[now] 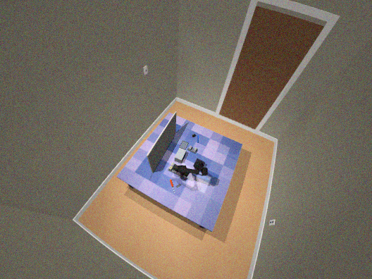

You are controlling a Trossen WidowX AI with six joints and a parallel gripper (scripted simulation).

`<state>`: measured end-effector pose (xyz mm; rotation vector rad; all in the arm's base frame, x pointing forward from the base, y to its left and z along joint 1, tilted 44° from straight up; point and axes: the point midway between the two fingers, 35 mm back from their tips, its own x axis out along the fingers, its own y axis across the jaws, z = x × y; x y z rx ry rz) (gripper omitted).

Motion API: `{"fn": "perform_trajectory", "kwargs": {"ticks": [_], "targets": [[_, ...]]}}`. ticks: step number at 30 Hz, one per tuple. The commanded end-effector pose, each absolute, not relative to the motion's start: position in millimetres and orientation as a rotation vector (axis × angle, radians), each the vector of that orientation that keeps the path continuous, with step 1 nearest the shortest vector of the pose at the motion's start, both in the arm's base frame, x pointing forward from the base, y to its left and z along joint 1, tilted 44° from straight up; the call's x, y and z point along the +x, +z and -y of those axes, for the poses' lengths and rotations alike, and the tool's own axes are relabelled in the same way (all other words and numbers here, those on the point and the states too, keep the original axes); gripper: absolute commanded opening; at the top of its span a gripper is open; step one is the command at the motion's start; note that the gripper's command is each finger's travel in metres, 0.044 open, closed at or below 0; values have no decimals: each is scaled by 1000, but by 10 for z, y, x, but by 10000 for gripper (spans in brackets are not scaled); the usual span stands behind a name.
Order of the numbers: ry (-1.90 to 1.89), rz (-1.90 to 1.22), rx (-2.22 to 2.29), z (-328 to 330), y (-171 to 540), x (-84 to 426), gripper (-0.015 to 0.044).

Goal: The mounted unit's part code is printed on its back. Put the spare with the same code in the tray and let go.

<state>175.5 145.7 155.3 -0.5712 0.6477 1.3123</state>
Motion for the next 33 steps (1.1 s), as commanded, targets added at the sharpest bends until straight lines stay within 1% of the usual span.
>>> {"fn": "perform_trajectory", "kwargs": {"ticks": [1,22,33], "targets": [[1312,-647,-571,-1456,1555,1755,0],[1311,-660,-576,-948,2060,1669,0],[1310,-661,-576,-868,2137,1658,0]]}}
